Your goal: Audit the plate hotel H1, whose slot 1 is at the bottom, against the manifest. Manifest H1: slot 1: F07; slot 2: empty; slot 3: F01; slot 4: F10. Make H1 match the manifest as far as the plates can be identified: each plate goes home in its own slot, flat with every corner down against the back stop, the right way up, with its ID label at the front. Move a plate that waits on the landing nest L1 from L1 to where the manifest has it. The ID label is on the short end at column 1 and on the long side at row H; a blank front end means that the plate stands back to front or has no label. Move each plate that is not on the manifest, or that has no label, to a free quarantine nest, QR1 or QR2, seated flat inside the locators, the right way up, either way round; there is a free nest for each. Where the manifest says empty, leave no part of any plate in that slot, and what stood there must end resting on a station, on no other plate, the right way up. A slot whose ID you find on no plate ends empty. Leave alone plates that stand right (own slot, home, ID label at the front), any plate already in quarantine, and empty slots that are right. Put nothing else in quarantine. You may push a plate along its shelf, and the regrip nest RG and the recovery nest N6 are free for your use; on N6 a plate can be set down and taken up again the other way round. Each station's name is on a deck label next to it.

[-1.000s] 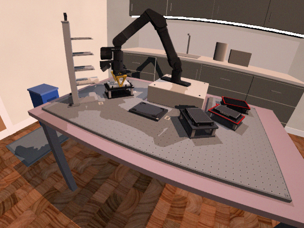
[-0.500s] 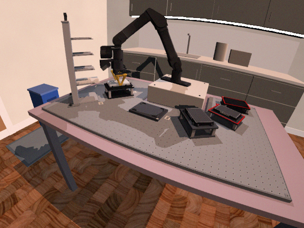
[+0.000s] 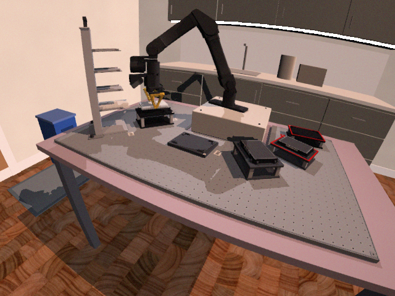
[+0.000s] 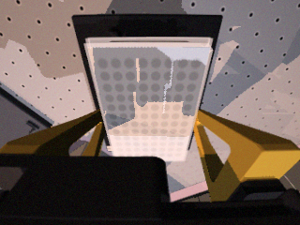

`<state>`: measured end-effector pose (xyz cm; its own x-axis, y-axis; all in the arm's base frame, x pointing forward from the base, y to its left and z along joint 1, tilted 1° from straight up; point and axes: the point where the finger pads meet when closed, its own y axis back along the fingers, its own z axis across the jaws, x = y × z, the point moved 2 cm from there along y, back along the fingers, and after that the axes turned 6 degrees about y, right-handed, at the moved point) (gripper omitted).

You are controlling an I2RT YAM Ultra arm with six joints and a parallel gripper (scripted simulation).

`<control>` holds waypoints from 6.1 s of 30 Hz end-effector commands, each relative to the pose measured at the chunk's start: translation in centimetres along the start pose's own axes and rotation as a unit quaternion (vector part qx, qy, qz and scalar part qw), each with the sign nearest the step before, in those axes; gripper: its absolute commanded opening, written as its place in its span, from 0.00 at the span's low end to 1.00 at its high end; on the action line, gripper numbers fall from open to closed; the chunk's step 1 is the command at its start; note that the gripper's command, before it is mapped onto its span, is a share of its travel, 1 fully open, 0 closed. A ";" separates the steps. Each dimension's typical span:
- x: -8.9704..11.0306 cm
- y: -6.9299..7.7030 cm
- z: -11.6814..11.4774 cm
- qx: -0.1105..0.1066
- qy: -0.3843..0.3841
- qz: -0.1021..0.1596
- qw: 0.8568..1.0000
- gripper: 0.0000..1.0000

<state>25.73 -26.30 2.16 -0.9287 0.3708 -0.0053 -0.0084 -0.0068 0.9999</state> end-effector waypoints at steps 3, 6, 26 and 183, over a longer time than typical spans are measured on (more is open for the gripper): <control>0.0 0.9 0.0 0.000 -0.001 -0.002 1.000 0.86; 0.0 1.2 0.0 0.000 -0.001 -0.002 1.000 0.86; 0.0 3.0 0.0 0.000 -0.001 -0.002 1.000 0.86; 0.2 16.1 18.5 -0.001 0.578 -0.003 0.816 0.86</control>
<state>32.11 -9.26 17.81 -0.6836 -0.7298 -0.0057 0.0090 -0.0162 0.9998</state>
